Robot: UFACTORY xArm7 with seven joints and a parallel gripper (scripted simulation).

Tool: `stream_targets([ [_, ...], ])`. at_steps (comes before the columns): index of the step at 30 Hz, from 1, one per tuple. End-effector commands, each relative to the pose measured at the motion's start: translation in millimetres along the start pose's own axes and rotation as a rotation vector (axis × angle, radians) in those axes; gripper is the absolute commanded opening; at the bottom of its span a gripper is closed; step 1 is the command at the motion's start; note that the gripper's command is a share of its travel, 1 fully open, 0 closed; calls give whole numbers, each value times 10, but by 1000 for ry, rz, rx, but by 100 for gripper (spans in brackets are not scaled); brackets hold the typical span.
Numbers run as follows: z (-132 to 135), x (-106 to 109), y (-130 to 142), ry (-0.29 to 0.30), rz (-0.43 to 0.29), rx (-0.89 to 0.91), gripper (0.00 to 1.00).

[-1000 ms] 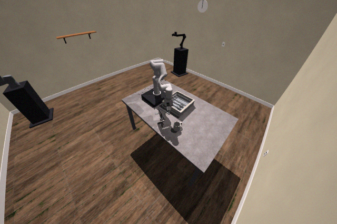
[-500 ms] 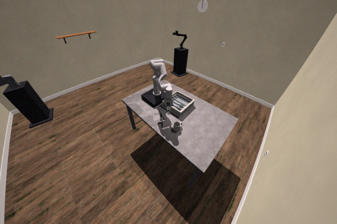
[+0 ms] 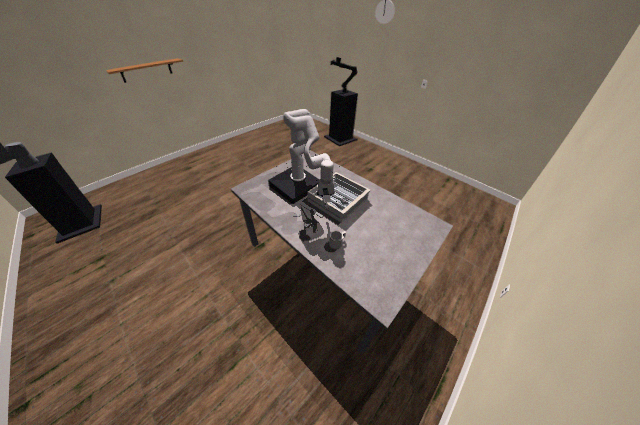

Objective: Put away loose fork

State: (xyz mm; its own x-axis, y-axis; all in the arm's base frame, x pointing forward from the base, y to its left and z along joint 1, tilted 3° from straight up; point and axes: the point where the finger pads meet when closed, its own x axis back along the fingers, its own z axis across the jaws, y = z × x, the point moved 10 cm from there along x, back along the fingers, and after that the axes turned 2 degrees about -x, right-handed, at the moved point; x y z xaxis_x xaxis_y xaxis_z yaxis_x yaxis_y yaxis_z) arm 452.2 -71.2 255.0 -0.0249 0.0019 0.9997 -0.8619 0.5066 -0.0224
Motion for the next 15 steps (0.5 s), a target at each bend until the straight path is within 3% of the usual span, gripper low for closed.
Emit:
stream_targets([
  [1, -306, 1, 643, 11, 32, -6, 3],
  [13, -758, -36, 1658, 13, 34, -4, 3],
  [15, -758, -36, 1658, 13, 34, -4, 3],
])
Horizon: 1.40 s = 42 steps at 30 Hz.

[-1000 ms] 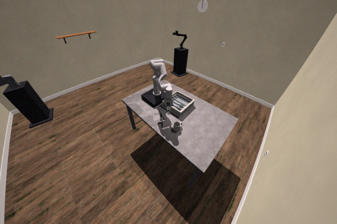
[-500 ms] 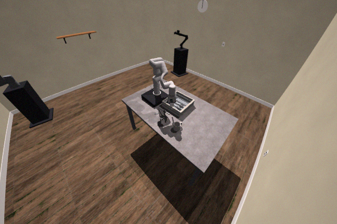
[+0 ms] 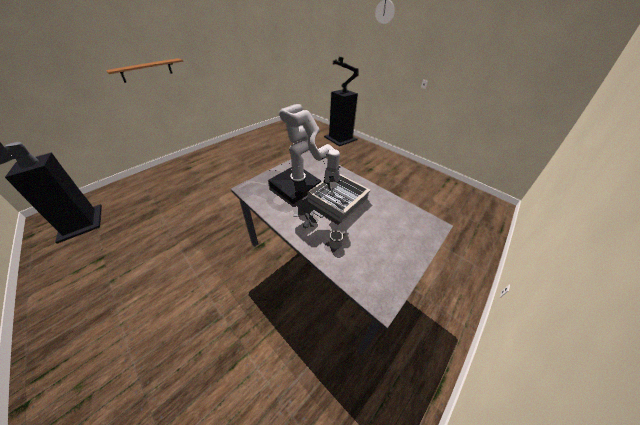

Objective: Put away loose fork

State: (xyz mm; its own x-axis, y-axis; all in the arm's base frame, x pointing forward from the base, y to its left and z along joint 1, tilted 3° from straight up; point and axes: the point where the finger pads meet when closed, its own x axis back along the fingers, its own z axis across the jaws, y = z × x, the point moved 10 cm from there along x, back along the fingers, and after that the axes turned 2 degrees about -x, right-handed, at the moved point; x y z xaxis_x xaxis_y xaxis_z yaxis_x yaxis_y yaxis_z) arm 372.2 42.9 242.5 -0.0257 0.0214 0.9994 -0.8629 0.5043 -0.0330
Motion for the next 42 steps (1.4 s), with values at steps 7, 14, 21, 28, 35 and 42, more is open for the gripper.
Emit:
stream_targets([
  [7, -210, 79, 426, 0, 23, 323, 3],
  [14, -221, 79, 431, 8, 28, 573, 3],
  [21, -233, 77, 406, 14, -1, 695, 3],
  [28, -244, 76, 393, 21, -17, 695, 3],
  [35, -244, 76, 393, 21, -17, 695, 3],
  [42, -244, 76, 393, 21, -17, 695, 3],
])
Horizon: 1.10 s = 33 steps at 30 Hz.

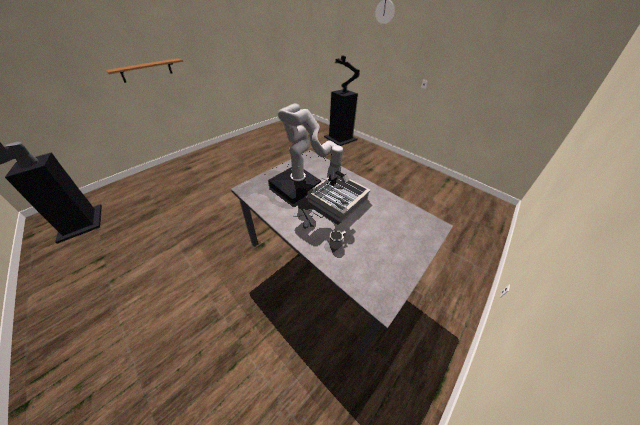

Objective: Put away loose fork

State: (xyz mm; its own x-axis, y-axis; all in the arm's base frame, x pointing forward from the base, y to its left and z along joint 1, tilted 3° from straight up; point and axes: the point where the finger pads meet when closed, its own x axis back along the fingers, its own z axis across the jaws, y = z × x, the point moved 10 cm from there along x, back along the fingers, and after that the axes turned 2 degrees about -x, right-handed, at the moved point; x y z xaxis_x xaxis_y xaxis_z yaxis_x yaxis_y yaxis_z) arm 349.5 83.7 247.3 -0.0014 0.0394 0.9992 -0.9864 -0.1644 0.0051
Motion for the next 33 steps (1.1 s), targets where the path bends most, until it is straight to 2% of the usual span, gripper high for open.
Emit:
stream_targets([
  [1, -1, 14, -9, -1, 4, 0, 3],
  [16, -1, -61, -14, 0, 4, 0, 3],
  [26, -1, -222, -22, 0, 4, 0, 3],
  [33, -1, -432, -33, 0, 4, 0, 3],
])
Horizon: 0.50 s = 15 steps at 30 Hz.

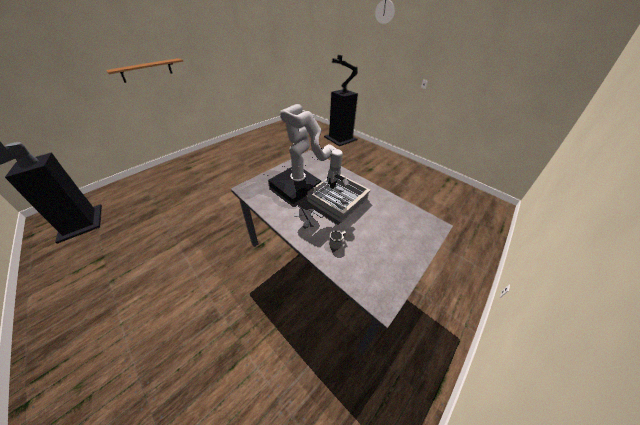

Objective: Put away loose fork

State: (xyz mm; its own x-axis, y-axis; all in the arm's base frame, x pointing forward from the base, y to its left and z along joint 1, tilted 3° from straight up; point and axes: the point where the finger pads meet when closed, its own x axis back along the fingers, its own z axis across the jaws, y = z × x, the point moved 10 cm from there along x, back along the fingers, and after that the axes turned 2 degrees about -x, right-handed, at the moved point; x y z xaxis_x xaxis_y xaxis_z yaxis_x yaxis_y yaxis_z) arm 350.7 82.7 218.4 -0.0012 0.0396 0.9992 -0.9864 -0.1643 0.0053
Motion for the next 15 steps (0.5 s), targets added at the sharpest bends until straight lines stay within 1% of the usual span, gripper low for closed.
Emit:
stream_targets([
  [1, -2, -176, -24, 0, 4, 0, 3],
  [8, -2, -427, -37, 0, 4, 0, 3],
  [10, -2, -427, -37, 0, 4, 0, 3],
  [15, -2, -610, -47, 0, 4, 0, 3],
])
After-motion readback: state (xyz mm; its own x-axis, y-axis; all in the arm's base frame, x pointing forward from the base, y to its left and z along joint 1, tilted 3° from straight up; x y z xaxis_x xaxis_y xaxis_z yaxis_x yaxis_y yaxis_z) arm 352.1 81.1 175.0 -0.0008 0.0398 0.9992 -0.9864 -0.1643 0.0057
